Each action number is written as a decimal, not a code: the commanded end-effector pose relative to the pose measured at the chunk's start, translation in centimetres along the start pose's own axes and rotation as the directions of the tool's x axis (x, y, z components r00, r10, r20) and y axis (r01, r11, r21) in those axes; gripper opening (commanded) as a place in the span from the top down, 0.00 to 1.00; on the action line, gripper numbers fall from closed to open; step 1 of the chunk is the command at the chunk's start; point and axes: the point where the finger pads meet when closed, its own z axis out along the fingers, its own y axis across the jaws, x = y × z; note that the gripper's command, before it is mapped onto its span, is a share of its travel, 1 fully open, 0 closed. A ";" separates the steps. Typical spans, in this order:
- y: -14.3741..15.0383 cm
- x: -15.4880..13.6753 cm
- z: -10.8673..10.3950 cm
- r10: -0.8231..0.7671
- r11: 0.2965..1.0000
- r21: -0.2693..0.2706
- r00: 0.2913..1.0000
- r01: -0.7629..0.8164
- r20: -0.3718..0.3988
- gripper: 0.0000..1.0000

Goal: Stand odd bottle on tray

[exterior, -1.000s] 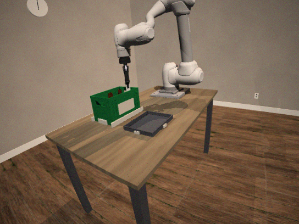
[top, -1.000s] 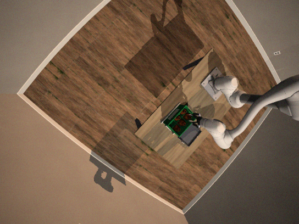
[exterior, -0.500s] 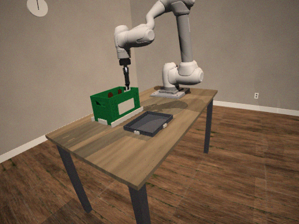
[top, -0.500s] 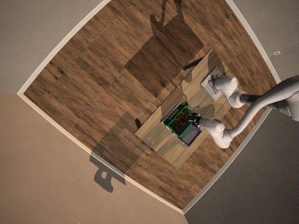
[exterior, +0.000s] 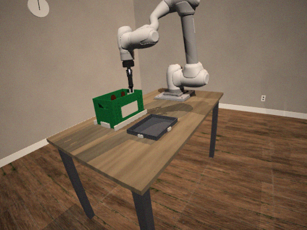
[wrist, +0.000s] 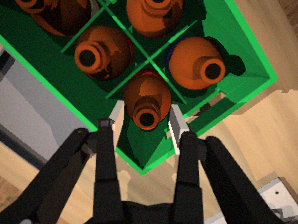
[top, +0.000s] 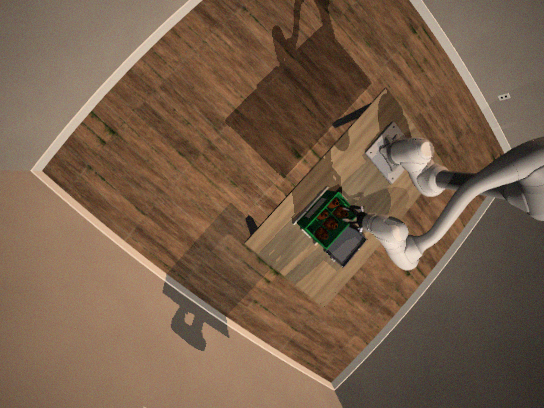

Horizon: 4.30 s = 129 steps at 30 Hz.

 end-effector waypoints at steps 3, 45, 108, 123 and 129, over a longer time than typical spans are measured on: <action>0.0 0.0 0.0 0.000 1.000 0.000 1.000 0.000 0.000 0.62; 0.0 0.0 0.0 0.000 1.000 0.000 1.000 0.000 0.000 1.00; 0.0 0.0 0.0 0.000 1.000 0.000 1.000 0.000 0.000 0.62; 0.0 0.0 0.0 0.000 1.000 0.000 1.000 0.000 0.000 0.62; 0.0 0.0 0.0 0.000 1.000 0.000 1.000 0.000 0.000 0.62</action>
